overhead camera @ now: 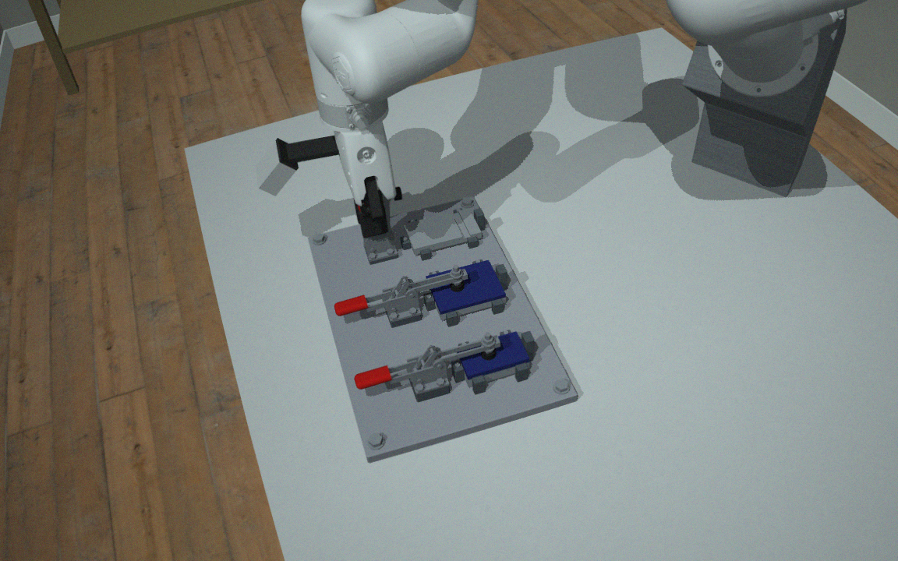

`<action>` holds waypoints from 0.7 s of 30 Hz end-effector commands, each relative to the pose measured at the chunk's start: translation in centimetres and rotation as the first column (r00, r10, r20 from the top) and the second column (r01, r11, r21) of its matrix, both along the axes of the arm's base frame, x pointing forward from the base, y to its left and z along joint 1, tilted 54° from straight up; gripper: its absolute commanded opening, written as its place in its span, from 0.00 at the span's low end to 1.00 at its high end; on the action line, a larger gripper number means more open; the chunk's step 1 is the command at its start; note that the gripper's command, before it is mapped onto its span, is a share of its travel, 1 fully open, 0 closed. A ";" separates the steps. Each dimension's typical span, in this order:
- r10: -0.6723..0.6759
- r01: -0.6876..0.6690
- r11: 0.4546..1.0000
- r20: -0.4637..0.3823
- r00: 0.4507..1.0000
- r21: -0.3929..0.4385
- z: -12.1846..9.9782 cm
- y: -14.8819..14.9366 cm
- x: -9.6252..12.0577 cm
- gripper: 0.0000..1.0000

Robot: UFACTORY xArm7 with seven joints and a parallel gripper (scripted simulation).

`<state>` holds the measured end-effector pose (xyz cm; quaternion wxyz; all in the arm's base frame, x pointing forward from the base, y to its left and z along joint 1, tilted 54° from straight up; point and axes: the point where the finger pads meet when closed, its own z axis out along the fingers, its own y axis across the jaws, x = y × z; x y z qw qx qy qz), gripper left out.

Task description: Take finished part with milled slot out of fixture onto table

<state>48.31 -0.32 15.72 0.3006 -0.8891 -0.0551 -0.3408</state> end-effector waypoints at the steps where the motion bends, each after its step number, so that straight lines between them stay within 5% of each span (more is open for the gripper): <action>1: -0.003 0.003 1.000 0.000 1.000 0.000 -0.1 -0.1 0.0 0.00; 15: -0.003 0.003 1.000 0.000 1.000 0.000 -0.1 -0.1 0.0 0.00; 16: -0.003 0.003 1.000 0.000 1.000 0.000 -0.1 -0.1 0.0 0.47; 21: -0.003 0.003 1.000 0.000 1.000 0.000 -0.1 -0.1 0.0 0.47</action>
